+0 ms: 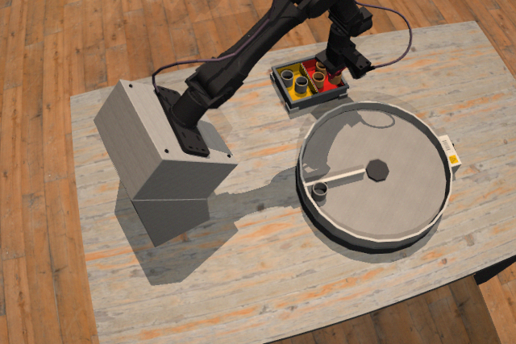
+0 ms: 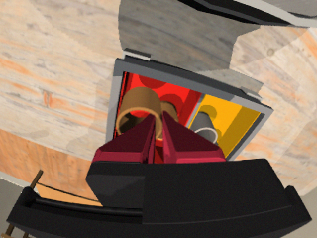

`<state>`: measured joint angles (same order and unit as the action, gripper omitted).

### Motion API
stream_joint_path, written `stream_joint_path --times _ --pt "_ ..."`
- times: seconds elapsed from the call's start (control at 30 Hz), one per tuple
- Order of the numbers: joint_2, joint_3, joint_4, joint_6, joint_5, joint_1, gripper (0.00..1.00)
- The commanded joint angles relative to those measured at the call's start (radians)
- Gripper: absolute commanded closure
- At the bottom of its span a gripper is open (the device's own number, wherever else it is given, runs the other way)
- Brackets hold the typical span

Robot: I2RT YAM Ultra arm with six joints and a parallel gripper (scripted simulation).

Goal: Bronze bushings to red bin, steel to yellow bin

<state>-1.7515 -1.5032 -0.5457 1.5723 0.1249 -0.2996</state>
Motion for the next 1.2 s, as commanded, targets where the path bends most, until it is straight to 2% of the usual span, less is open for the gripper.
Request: stream_joint_path --times 0.0,1.17 --pt "0.032 -0.007 -0.001 -0.004 -0.001 0.005 1.00" --pt "0.031 -0.027 -0.011 0.006 0.010 -0.014 1.00"
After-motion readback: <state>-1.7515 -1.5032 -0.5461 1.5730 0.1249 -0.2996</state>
